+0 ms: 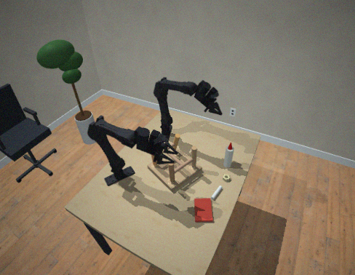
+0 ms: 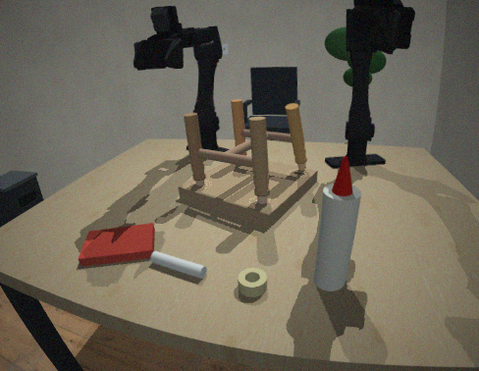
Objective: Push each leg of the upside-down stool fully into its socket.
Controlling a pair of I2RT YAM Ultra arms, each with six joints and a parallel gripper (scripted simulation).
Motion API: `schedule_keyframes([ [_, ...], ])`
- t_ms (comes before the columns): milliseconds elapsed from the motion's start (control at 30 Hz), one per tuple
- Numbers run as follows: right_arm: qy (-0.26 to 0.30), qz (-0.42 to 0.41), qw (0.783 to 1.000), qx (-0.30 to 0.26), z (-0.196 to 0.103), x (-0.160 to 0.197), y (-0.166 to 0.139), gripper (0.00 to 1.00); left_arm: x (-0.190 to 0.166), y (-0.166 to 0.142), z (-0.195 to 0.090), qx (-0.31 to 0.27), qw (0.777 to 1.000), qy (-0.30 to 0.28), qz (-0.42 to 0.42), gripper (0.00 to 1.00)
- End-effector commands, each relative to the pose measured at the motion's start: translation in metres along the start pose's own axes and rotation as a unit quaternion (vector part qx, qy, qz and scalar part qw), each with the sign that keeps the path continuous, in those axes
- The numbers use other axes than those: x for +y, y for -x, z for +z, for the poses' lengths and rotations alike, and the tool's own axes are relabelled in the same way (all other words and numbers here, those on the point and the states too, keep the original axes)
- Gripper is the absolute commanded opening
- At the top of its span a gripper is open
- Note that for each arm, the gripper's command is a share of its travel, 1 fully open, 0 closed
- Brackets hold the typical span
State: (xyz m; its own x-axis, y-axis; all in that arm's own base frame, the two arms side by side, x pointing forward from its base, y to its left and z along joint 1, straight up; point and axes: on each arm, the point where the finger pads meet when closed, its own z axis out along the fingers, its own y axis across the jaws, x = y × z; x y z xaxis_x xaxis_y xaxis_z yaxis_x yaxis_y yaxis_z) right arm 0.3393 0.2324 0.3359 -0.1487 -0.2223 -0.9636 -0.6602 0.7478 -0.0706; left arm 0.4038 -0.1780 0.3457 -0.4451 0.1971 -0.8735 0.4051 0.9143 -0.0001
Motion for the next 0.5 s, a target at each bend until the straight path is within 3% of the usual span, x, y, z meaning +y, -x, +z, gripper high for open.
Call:
schedule_keyframes([
  [0, 0.064, -0.022, 0.998, 0.018, 0.009, 0.040, 0.000, 0.69, -0.026, -0.007, 0.001, 0.056, 0.998, -0.024, 0.012, 0.00],
  [133, 0.129, -0.042, 0.990, 0.035, 0.013, 0.086, -0.009, 0.69, -0.060, -0.019, 0.006, 0.103, 0.993, -0.055, 0.035, 0.00],
  [267, 0.156, -0.051, 0.986, 0.037, 0.012, 0.107, -0.008, 0.69, -0.075, -0.024, 0.008, 0.123, 0.989, -0.065, 0.047, 0.00],
  [467, 0.254, -0.085, 0.961, 0.068, 0.004, 0.178, -0.031, 0.69, -0.126, -0.046, 0.006, 0.191, 0.971, -0.111, 0.088, 0.00],
])
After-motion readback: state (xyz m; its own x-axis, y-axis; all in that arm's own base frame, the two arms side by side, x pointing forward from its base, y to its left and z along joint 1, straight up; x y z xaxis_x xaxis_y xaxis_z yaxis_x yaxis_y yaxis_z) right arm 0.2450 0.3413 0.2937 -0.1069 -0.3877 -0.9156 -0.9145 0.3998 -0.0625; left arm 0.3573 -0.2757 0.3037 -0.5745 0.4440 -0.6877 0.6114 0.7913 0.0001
